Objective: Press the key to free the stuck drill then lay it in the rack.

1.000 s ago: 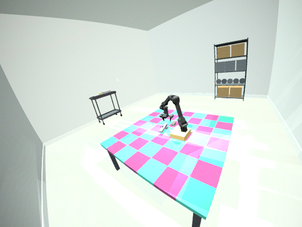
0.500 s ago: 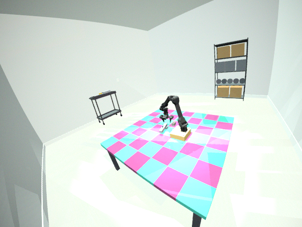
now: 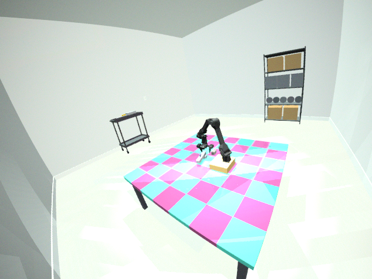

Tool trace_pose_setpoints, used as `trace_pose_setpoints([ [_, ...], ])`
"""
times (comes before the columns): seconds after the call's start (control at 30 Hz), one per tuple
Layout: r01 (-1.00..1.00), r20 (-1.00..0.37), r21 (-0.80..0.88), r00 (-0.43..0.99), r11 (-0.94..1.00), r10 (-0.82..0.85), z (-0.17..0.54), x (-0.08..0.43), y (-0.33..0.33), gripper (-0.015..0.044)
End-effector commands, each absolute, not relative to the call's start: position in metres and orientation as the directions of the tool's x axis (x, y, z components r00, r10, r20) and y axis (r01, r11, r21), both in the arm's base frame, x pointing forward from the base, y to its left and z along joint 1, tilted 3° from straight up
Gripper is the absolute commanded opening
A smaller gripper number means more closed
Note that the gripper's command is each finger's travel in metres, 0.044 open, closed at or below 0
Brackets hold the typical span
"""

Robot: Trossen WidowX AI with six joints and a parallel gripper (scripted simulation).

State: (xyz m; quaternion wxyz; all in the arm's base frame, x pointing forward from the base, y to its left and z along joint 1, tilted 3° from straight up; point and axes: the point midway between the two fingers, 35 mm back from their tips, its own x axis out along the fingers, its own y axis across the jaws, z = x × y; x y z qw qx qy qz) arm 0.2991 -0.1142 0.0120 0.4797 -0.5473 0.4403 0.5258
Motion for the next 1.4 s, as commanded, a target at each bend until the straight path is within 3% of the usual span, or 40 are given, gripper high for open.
trace_pose_setpoints([
  [0.0, -0.987, -0.998, -0.056, 0.052, -0.149, 0.029, 0.004, 0.297, -0.110, 0.0440],
  [0.23, -0.987, -0.998, -0.056, 0.052, -0.149, 0.029, -0.001, 0.297, -0.109, 0.0440],
  [0.73, -0.986, -0.998, -0.059, 0.056, -0.153, 0.024, 0.002, 0.298, -0.110, 0.0046],
  [0.97, -0.986, -0.998, -0.059, 0.056, -0.153, 0.024, 0.002, 0.298, -0.110, 0.0000],
  [1.37, -0.987, -0.998, -0.056, 0.052, -0.149, 0.028, 0.002, 0.300, -0.122, 0.0000],
])
